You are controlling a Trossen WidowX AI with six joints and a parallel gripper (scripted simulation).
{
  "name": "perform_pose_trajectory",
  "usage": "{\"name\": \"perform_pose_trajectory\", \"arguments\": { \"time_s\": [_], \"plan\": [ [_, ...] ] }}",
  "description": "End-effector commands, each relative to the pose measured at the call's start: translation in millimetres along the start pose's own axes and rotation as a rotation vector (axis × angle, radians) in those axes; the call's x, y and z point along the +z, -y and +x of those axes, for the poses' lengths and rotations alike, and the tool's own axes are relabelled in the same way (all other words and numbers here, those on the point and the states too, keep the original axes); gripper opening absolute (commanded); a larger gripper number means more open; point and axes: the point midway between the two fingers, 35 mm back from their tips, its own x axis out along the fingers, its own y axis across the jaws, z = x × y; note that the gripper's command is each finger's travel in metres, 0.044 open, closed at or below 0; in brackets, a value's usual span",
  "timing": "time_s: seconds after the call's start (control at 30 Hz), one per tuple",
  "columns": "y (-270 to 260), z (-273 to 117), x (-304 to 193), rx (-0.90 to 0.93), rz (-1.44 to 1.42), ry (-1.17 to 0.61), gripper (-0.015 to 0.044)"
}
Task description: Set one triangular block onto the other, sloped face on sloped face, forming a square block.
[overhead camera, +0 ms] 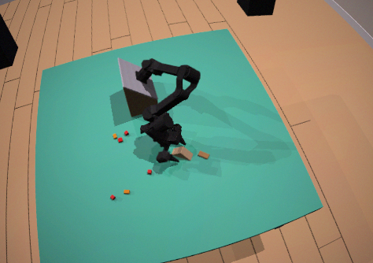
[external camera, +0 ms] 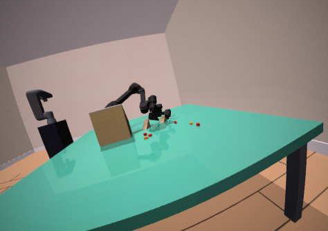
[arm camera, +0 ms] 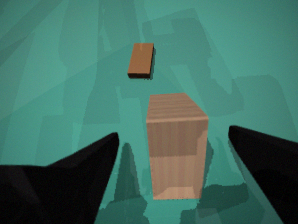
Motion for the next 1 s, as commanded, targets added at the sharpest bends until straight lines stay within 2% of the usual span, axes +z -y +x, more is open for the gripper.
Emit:
{"name": "perform_pose_trajectory", "arguments": {
  "time_s": [0.0, 0.17, 0.53, 0.77, 0.9, 0.97],
  "plan": [
    [-0.2, 3.5, 1.2, -0.001, 0.006, 0.006, 0.044],
    [-0.2, 3.5, 1.2, -0.001, 0.006, 0.006, 0.044],
    [-0.3, 2.1, 0.8, 0.002, 0.001, 0.004, 0.0151],
    [-0.3, 2.1, 0.8, 0.002, 0.001, 0.004, 0.0105],
    [-0.1, 1.7, 1.3, 0.001, 0.001, 0.004, 0.0],
    [1.1, -1.5, 5.0, 0.0, 0.0, 0.001, 0.0]
  ]
}}
